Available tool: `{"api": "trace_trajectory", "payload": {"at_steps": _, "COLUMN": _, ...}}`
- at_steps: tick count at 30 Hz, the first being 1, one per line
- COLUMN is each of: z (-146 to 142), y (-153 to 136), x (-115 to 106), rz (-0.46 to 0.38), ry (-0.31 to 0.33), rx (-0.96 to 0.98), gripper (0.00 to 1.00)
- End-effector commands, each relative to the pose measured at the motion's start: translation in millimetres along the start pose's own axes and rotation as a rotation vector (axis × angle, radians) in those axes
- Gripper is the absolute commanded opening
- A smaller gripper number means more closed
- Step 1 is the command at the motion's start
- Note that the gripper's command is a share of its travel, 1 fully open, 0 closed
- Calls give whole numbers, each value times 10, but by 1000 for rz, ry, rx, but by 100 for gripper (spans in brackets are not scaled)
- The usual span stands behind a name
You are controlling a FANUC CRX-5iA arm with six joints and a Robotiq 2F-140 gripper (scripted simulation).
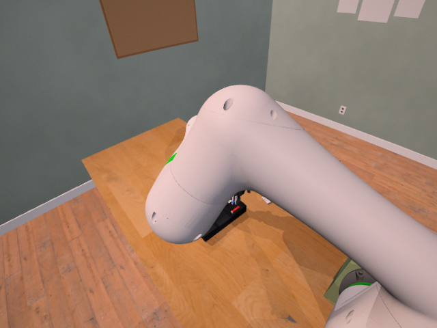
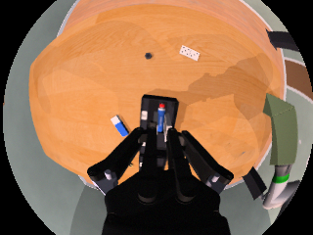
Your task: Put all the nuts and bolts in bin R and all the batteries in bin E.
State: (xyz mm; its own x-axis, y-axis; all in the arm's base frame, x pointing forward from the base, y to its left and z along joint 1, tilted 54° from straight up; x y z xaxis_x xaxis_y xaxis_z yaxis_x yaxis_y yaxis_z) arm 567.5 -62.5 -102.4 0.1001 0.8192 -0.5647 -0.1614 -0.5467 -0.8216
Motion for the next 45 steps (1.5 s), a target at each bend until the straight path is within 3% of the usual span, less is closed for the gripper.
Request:
{"api": "trace_trajectory", "payload": {"at_steps": 1, "z": 117, "y": -182, "x": -4, "rz": 23, "ry": 19, "rx": 29, "gripper": 15}}
{"api": "trace_trajectory", "payload": {"at_steps": 16, "z": 72, "y": -117, "x": -7, "rz": 23, "ry": 19, "rx": 29, "gripper": 15}}
{"api": "trace_trajectory", "payload": {"at_steps": 36, "z": 65, "y": -108, "x": 353, "rz": 23, "ry": 19, "rx": 29, "gripper": 15}}
{"api": "trace_trajectory", "payload": {"at_steps": 45, "z": 58, "y": -96, "x": 364, "rz": 23, "ry": 19, "rx": 29, "gripper": 15}}
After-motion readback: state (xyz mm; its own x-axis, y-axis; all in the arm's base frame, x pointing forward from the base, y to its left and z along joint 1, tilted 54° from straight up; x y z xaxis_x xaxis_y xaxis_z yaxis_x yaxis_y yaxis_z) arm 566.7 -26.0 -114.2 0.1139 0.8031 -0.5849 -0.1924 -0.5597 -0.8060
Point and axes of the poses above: the point where the finger pads meet when closed, its own x axis out along the fingers, its own z axis across the jaws, y = z × x, the point moved 8 cm from there along -x, back along the fingers, and after that the axes turned 6 degrees about x, right-handed, at the moved point
